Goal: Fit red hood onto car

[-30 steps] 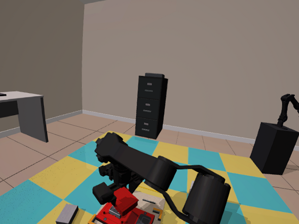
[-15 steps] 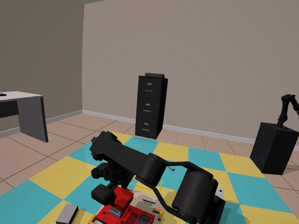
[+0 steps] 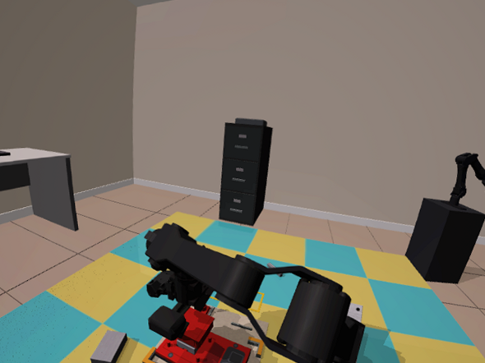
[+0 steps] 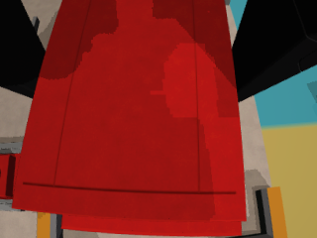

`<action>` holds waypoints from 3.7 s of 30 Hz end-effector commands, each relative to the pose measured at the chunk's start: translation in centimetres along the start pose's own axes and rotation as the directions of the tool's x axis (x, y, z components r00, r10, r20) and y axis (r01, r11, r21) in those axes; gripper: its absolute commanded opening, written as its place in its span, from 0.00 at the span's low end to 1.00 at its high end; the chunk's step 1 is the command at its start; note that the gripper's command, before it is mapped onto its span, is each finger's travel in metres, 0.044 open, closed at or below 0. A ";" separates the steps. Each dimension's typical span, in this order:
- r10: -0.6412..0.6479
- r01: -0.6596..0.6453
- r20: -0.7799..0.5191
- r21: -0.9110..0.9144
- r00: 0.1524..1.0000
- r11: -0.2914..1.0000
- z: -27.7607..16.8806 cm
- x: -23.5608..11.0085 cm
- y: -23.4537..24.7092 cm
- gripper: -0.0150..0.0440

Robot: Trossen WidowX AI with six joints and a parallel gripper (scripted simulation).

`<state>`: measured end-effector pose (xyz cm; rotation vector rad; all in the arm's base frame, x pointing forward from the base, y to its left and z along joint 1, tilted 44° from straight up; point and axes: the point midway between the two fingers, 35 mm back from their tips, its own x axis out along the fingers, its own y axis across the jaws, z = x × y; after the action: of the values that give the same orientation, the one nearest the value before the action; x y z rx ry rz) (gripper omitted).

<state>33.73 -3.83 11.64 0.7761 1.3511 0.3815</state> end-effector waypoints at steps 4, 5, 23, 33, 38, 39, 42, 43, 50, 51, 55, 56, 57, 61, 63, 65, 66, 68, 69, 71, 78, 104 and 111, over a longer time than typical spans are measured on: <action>0.009 -0.009 -0.002 0.004 1.000 1.000 -0.1 2.8 0.2 0.25; 0.009 -0.009 -0.002 0.004 1.000 1.000 -0.1 2.9 0.2 0.25; 0.009 -0.009 -0.002 0.004 1.000 1.000 -0.1 2.9 0.2 0.25; 0.009 -0.009 -0.002 0.004 1.000 1.000 -0.1 2.9 0.2 0.25; 0.009 -0.009 -0.002 0.004 1.000 1.000 -0.1 3.0 0.2 0.25; 0.009 -0.009 -0.002 0.004 1.000 1.000 -0.1 3.0 0.2 0.25; 0.009 -0.009 -0.002 0.004 1.000 1.000 -0.1 3.1 0.2 0.25; 0.009 -0.009 -0.002 0.004 1.000 1.000 -0.1 3.2 0.2 0.25; 0.009 -0.009 -0.002 0.004 1.000 1.000 -0.1 3.5 0.2 0.25; 0.009 -0.009 -0.002 0.004 1.000 1.000 -0.1 3.5 0.2 0.25; 0.009 -0.009 -0.002 0.004 1.000 1.000 -0.1 3.6 0.2 0.25; 0.009 -0.009 -0.002 0.004 1.000 1.000 -0.1 3.7 0.2 0.25; 0.009 -0.009 -0.002 0.004 1.000 1.000 -0.1 3.7 0.2 0.25; 0.009 -0.009 -0.002 0.004 1.000 1.000 -0.1 3.9 0.2 0.25; 0.009 -0.009 -0.002 0.004 1.000 1.000 -0.1 4.0 0.2 0.25; 0.009 -0.009 -0.002 0.004 1.000 1.000 -0.1 4.0 0.2 0.25; 0.009 -0.009 -0.002 0.004 1.000 1.000 -0.1 4.1 0.2 0.25; 0.009 -0.009 -0.002 0.004 1.000 1.000 -0.1 4.2 0.2 0.25; 0.009 -0.009 -0.002 0.004 1.000 1.000 -0.1 4.2 0.2 0.25; 0.009 -0.009 -0.002 0.004 1.000 1.000 -0.1 4.3 0.2 0.25; 0.009 -0.009 -0.002 0.004 1.000 1.000 -0.1 4.5 0.2 0.25; 0.007 -0.007 -0.004 0.001 1.000 1.000 -0.2 4.8 0.2 0.79; 0.007 -0.007 -0.004 0.001 1.000 1.000 -0.2 4.8 0.2 1.00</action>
<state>34.61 -0.48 8.32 0.7817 1.3524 0.3885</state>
